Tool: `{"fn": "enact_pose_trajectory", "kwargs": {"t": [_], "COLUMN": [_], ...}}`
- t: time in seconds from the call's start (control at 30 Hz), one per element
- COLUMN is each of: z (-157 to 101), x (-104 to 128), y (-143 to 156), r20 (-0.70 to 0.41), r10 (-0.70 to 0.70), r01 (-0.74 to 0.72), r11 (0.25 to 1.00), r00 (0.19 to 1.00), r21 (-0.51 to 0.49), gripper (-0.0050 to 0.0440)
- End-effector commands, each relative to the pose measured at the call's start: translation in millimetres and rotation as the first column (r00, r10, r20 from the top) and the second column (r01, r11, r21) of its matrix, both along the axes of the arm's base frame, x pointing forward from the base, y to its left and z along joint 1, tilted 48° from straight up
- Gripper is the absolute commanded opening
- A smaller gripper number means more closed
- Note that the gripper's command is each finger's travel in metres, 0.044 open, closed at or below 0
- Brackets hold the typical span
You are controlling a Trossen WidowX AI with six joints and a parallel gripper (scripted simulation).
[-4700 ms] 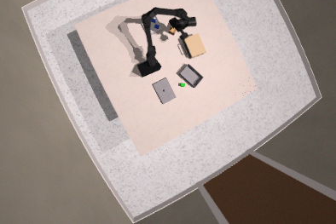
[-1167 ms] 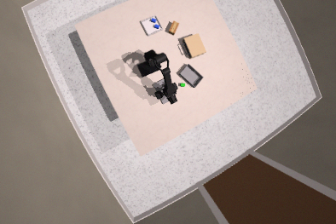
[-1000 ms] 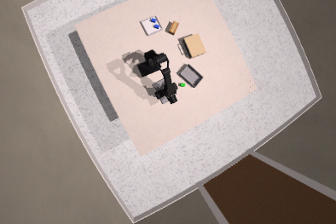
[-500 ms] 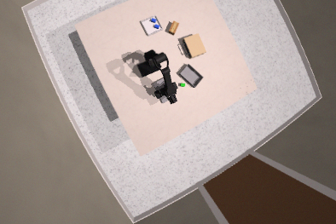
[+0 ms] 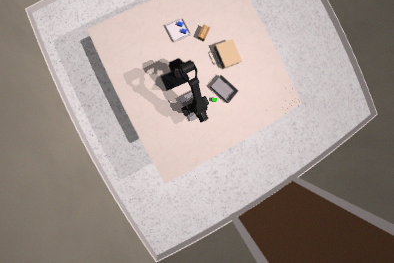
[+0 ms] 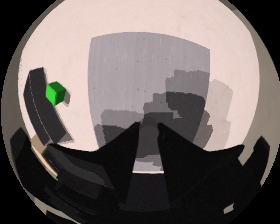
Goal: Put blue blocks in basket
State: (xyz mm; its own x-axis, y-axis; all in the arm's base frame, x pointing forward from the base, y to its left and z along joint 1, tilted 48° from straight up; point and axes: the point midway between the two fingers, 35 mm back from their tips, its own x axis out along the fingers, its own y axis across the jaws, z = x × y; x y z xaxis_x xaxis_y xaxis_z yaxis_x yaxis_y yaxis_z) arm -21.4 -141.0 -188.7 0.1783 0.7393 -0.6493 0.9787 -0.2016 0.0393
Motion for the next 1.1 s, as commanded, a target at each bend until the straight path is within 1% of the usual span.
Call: {"fn": "enact_pose_trajectory", "kwargs": {"t": [0.0, 0.2, 0.27, 0.4, 0.83, 0.87, 0.93, 0.97, 1.07], "z": [13.5, 40.3, 40.3, 57.0, 57.0, 57.7, 50.0, 48.1, 42.2], "x": [-5.3, -12.2, -12.2, -16.4, -16.4, -6.6, 8.4, 17.4, 44.3], "y": [-22.4, -51.3, -51.3, -69.2, -69.2, -70.9, -81.6, -85.6, -97.5], "r20": [-0.007, -0.007, -0.007, -0.007, -0.007, 0.040, 0.032, 0.072, 0.072], "r10": [0.002, 0.002, 0.002, 0.002, 0.002, 0.047, 0.039, 0.077, 0.077], "r01": [-0.002, -0.002, -0.002, -0.002, -0.002, -0.045, -0.038, -0.073, -0.073], "r11": [1.000, 1.000, 1.000, 1.000, 1.000, 0.998, 0.999, 0.996, 0.996], "r00": [1.000, 1.000, 1.000, 1.000, 1.000, 0.998, 0.999, 0.994, 0.994], "r21": [-0.028, -0.028, -0.028, -0.028, -0.028, -0.041, -0.039, -0.050, -0.050], "gripper": [0.0000, 0.0000, 0.0000, 0.0000, 0.0000, 0.0000, 0.0000, 0.0000, 0.0000]}}
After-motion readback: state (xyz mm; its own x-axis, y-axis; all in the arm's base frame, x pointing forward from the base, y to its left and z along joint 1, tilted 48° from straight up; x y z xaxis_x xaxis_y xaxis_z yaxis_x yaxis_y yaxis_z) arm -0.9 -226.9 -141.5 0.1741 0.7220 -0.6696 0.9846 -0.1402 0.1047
